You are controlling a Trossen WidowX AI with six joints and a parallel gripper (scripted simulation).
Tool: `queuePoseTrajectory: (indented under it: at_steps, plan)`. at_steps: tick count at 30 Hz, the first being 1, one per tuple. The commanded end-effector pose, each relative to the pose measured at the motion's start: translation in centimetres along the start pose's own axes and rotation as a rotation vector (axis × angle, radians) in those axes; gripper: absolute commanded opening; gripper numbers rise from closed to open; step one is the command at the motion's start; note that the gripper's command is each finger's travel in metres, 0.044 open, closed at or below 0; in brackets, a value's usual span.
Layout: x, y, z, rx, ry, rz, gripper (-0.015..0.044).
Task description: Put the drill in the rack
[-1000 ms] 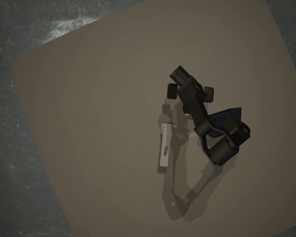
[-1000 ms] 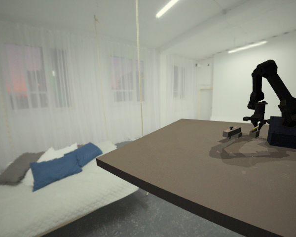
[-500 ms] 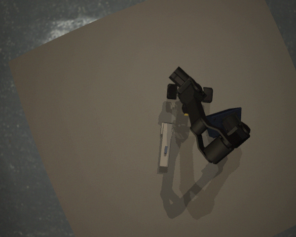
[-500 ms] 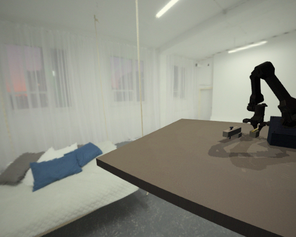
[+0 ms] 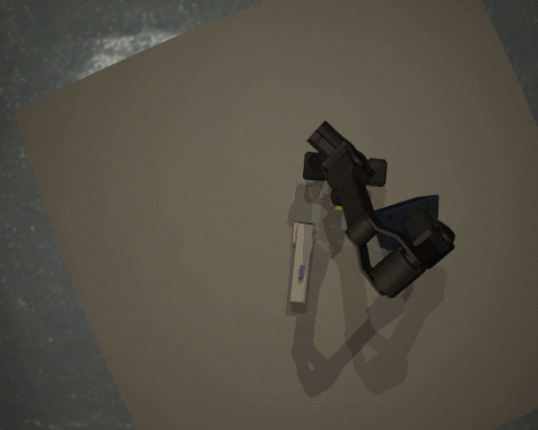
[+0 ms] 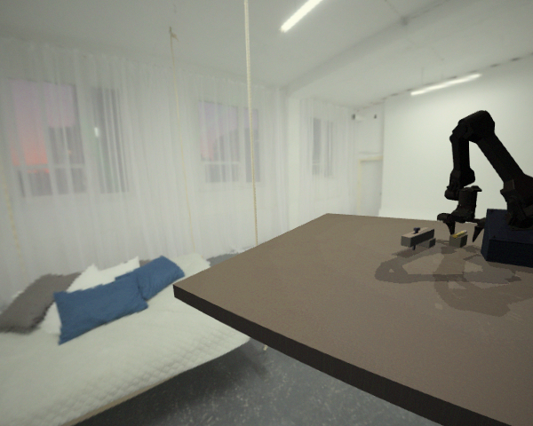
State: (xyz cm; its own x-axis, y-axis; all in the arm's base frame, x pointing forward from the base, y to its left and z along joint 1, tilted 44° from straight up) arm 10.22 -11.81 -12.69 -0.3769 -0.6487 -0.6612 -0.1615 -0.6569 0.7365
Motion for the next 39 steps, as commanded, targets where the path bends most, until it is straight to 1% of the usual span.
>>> queuePoseTrajectory:
  at_steps: [1,21,24,25,27,30,34,39]
  plan:
    - [0.0,0.0,0.0,0.000,0.000,0.001,0.0440]
    - [0.1,7.8,0.0,0.001,-0.004,0.000,0.0440]
    - [0.1,8.1,0.0,0.001,-0.004,0.000,0.0440]
    - [0.0,7.3,0.0,-0.002,-0.008,-0.003,0.0440]
    - [-0.1,7.5,-0.6,-0.023,-0.001,0.017,0.0440]
    - [0.0,8.2,-2.4,-0.103,0.031,0.093,0.0440]
    - [-0.2,9.5,-5.6,-0.242,0.095,0.243,0.0440]
    - [-2.2,11.1,-11.0,-0.414,0.256,0.509,0.0440]
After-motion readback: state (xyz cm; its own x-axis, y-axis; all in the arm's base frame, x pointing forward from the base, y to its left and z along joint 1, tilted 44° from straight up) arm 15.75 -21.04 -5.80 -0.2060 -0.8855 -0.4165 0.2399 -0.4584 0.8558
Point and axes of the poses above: the point midway between the two fingers, 35 mm back from their tips, its own y axis back along the fingers, its own z axis across the jaws, x = y × z, the point moved 5 cm from there along y, back along the fingers, and after that the axes turned 9 degrees about y, right-handed, at the moved point
